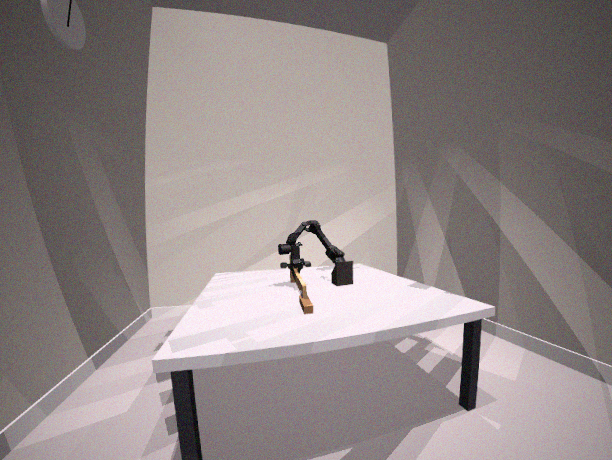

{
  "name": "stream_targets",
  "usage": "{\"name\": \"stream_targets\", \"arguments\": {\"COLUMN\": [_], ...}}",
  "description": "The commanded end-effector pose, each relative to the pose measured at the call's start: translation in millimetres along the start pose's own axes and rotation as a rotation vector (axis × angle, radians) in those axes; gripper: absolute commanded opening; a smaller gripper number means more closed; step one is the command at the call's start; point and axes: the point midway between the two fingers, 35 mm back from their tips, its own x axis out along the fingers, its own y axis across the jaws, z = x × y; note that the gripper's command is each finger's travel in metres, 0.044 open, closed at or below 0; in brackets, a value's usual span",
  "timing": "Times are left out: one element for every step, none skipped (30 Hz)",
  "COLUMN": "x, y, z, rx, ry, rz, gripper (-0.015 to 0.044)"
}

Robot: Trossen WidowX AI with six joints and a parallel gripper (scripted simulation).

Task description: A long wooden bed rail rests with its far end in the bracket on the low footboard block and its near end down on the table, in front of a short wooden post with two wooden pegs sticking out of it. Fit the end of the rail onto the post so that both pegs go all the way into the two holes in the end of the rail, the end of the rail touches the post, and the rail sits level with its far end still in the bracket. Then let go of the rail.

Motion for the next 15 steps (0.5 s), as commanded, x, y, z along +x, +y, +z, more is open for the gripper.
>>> {"name": "stream_targets", "arguments": {"x": [-0.6, -0.7, -0.7, -0.8, -0.8, -0.9, -1.0, -1.1, -1.2, -1.3, -1.4, -1.5, -1.6, -1.7, -1.8], "y": [-0.7, -0.7, -0.7, -0.7, -0.7, -0.6, -0.6, -0.6, -0.6, -0.6, -0.6, -0.5, -0.5, -0.5, -0.5], "z": [0.1, -0.1, -0.4, -0.7, -1.1, -1.4, -1.7, -2.0, -2.3, -2.6, -2.9, -3.2, -3.5, -3.8, -4.1], "rx": [-0.002, -0.002, -0.002, -0.002, -0.002, -0.002, -0.002, -0.002, -0.002, -0.002, -0.002, -0.002, -0.002, -0.002, -0.002], "ry": [0.000, 0.000, 0.000, 0.000, 0.000, 0.000, 0.000, 0.000, 0.000, 0.000, 0.000, 0.000, 0.000, 0.000, 0.000], "rz": [-0.005, -0.005, -0.005, -0.005, -0.005, -0.005, -0.005, -0.005, -0.005, -0.005, -0.005, -0.005, -0.005, -0.005, -0.005], "gripper": [0.0000, 0.0000, 0.0000, 0.0000, 0.0000, 0.0000, 0.0000, 0.0000, 0.0000, 0.0000, 0.0000, 0.0000, 0.0000, 0.0000, 0.0000]}}
